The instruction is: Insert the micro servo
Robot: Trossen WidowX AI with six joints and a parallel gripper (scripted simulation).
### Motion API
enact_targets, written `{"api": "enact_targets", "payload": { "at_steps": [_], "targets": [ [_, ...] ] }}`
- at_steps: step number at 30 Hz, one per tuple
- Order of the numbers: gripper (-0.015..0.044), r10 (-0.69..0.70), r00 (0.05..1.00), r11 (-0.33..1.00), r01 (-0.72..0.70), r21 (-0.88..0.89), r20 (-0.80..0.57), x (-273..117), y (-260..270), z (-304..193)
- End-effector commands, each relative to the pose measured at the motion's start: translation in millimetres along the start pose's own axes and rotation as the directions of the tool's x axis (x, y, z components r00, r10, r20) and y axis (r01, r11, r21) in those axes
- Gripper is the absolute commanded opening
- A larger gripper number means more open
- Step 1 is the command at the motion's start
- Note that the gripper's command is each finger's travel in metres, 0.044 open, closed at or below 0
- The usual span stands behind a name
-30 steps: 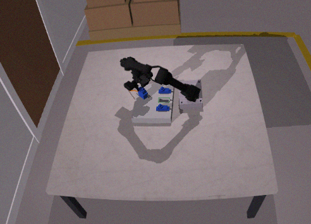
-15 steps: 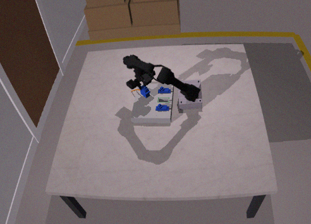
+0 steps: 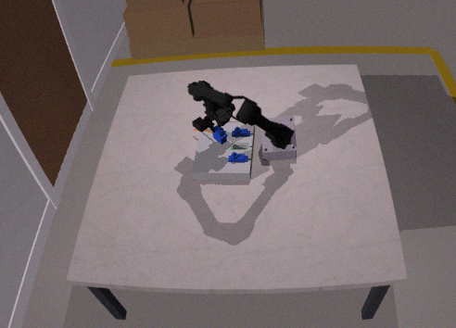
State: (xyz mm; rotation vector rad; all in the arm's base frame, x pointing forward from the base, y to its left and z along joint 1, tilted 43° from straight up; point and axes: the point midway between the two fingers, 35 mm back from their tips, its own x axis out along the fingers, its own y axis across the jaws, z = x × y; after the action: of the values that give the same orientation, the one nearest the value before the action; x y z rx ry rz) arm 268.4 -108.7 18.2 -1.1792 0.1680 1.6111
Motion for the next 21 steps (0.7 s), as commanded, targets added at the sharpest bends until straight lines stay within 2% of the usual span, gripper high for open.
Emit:
{"api": "enact_targets", "payload": {
  "at_steps": [1,8,21],
  "targets": [
    [0.0000,-0.009,1.000,1.000,0.009,-0.001,-0.003,-2.0,-15.2,13.6],
    [0.0000,-0.009,1.000,0.998,0.009,0.056,-0.003,-2.0,-18.2,16.6],
    [0.0000,-0.009,1.000,0.879,0.010,0.476,-0.003,-2.0,-18.2,16.5]
  ]
}}
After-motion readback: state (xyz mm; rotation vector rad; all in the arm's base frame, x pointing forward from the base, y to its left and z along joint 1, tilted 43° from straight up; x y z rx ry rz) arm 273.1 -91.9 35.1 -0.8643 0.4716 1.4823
